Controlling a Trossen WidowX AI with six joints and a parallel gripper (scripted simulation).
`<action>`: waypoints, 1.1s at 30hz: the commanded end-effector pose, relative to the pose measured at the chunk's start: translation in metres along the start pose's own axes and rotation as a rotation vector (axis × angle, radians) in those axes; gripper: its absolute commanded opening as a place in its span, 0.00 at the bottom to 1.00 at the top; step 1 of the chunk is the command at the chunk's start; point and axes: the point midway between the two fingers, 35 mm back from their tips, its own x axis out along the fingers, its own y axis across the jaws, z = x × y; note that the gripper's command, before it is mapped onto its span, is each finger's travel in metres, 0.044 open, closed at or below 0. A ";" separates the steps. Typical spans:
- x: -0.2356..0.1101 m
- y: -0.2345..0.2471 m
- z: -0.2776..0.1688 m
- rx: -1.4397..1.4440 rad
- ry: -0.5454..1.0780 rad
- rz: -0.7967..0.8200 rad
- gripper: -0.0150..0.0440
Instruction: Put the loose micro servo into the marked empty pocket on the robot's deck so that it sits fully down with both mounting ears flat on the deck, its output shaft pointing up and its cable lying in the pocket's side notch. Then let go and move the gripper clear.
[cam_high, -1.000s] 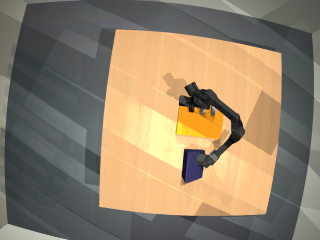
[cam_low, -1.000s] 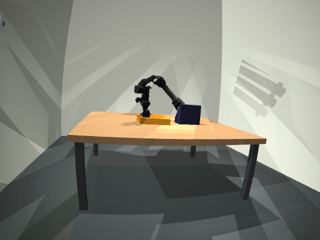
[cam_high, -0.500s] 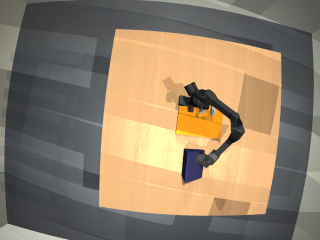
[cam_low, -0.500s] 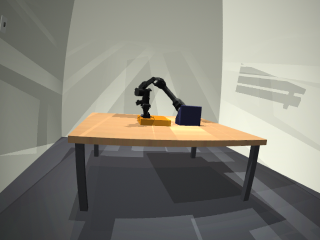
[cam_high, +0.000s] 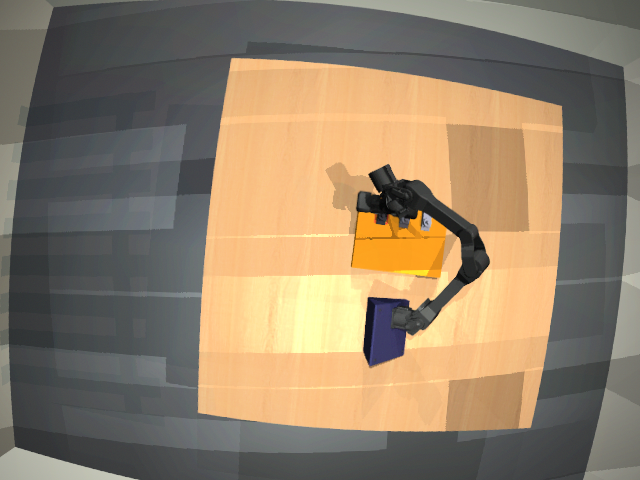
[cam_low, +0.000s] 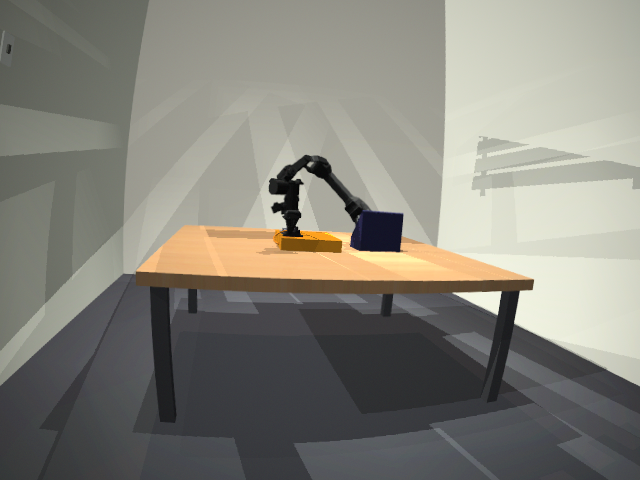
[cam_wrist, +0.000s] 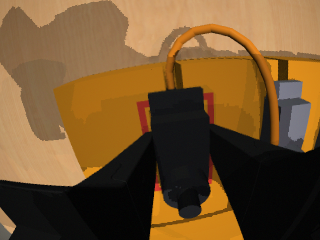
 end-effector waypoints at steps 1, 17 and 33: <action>0.000 0.000 0.000 -0.003 -0.002 -0.002 0.48; -0.044 0.002 -0.015 -0.010 -0.009 0.004 0.71; -0.105 0.002 -0.111 -0.010 0.002 0.004 1.00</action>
